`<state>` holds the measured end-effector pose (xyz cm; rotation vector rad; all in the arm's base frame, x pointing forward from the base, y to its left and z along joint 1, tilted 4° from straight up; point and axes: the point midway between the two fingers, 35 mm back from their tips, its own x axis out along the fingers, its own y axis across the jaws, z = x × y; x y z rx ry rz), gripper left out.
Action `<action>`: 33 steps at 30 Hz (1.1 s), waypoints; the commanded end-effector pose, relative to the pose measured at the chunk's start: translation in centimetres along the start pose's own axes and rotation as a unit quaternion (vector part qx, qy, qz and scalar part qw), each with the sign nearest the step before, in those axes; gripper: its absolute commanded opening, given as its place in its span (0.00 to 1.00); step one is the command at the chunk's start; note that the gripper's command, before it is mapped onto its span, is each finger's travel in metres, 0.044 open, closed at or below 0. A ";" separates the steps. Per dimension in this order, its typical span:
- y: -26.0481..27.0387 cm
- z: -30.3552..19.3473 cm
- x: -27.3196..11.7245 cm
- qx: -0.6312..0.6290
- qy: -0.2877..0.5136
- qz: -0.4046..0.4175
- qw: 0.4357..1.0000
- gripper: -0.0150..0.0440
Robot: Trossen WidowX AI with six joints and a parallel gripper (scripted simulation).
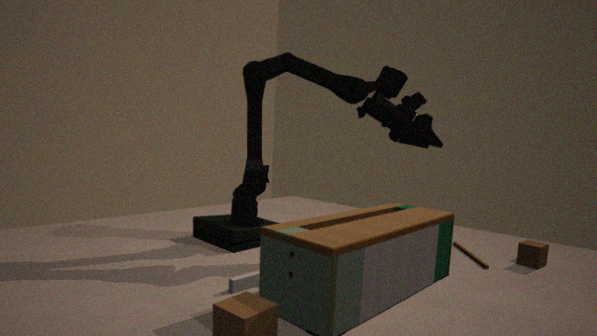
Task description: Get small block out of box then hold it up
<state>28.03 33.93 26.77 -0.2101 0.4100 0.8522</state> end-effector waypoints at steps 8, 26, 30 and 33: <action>-12.3 -9.7 -2.2 -0.220 0.302 -0.062 0.926 0.93; -20.3 -19.2 -13.9 -0.318 0.594 0.136 0.726 0.93; -20.2 -19.5 -13.6 -0.318 0.594 0.136 0.726 0.93; -20.2 -19.9 -13.3 -0.318 0.594 0.136 0.726 0.93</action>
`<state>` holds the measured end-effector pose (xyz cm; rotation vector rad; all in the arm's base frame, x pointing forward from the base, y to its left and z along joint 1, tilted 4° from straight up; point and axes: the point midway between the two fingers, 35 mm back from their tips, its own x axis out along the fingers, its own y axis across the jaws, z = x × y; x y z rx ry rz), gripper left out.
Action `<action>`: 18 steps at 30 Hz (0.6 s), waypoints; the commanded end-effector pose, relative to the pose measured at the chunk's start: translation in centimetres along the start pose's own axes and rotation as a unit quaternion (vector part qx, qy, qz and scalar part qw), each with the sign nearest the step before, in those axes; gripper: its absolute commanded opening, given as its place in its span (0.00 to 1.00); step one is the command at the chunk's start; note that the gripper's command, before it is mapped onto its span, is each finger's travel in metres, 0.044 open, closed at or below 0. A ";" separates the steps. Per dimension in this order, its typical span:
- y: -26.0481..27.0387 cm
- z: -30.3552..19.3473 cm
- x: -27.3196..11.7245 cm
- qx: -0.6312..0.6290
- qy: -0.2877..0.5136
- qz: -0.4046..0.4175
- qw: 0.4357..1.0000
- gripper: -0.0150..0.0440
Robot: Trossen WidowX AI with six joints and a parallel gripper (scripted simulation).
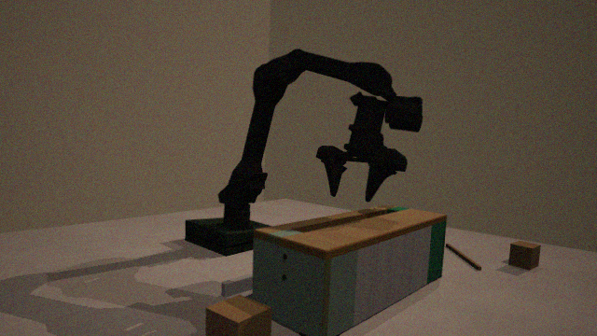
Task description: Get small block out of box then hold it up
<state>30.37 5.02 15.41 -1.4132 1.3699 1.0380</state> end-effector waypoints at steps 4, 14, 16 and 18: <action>-0.1 0.5 1.0 -0.004 0.002 0.002 1.000 0.93; -0.2 1.2 2.5 -0.004 0.002 0.002 1.000 0.93; -0.2 1.4 2.8 -0.004 0.002 0.002 1.000 0.93; -0.2 1.5 3.1 -0.004 0.002 0.002 1.000 0.93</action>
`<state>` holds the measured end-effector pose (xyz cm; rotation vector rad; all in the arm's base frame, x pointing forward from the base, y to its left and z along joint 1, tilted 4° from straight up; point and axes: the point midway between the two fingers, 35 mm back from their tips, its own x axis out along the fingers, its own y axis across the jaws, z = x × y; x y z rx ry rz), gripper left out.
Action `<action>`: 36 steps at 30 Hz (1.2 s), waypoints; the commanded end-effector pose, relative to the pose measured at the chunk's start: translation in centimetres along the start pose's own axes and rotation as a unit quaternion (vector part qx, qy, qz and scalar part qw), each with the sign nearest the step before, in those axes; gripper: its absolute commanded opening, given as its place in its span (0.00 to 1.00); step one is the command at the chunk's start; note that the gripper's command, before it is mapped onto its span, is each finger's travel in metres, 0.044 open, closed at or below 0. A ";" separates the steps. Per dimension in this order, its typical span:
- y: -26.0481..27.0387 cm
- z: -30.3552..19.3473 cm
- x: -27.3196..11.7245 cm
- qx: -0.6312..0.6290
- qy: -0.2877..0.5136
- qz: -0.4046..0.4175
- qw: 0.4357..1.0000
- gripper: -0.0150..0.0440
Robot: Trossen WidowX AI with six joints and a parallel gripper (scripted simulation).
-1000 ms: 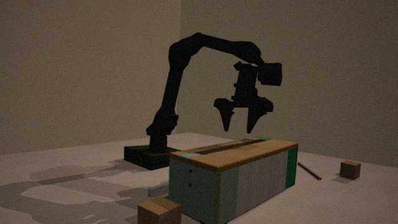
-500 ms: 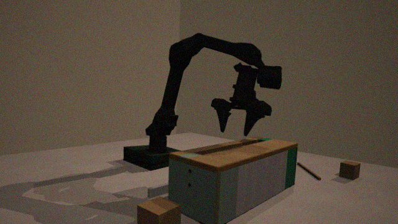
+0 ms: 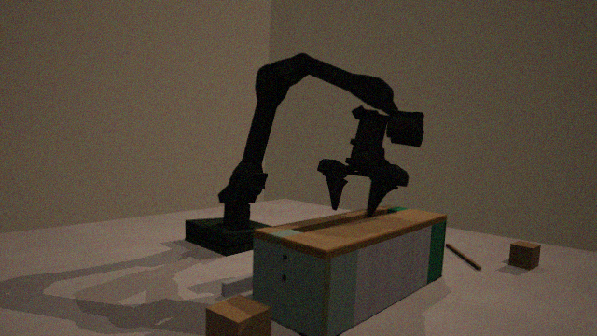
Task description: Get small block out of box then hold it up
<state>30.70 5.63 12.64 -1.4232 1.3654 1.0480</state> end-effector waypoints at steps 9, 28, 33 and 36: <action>0.0 0.9 1.9 0.002 0.002 0.002 1.000 0.93; 0.1 1.6 3.5 0.000 0.001 0.000 1.000 0.93; 0.1 0.5 4.0 0.000 0.001 0.000 1.000 0.93; 0.2 -0.5 4.4 0.000 0.002 0.001 1.000 0.93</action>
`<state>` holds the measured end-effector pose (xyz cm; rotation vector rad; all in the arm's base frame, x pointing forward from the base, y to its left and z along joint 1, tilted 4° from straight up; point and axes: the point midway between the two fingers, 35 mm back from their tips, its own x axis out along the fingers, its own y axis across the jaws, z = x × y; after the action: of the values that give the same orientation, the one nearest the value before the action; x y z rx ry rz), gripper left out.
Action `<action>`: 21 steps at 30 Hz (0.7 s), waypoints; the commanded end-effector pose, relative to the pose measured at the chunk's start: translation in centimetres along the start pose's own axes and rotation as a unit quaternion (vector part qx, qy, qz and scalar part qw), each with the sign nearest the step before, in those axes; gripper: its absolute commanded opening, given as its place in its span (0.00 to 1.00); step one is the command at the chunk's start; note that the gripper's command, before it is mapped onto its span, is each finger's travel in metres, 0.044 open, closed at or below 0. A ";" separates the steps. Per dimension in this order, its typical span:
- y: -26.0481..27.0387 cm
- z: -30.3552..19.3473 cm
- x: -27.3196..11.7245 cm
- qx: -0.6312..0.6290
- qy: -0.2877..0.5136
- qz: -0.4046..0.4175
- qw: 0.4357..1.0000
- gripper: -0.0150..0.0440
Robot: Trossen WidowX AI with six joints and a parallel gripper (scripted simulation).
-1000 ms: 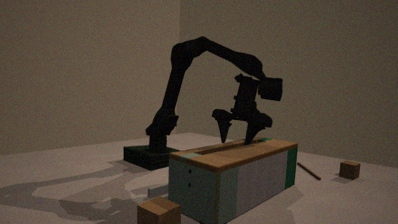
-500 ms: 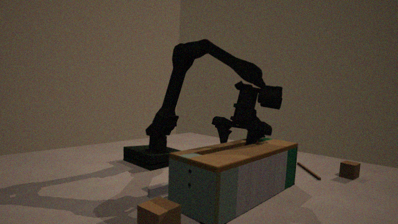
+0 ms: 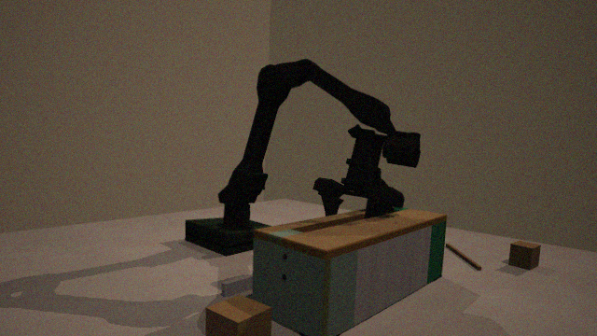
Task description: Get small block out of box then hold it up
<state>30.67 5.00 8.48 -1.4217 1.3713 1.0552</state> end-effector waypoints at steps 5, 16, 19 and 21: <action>0.0 -2.4 0.7 0.001 0.002 -0.003 1.000 0.93; 0.0 -5.6 1.8 0.001 0.004 -0.003 1.000 0.93; 0.0 -5.6 1.8 0.001 0.004 -0.003 1.000 0.93; 0.0 -5.2 1.7 0.001 0.004 -0.003 1.000 0.93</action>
<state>30.73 -0.79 8.09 -1.4200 1.3793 1.0447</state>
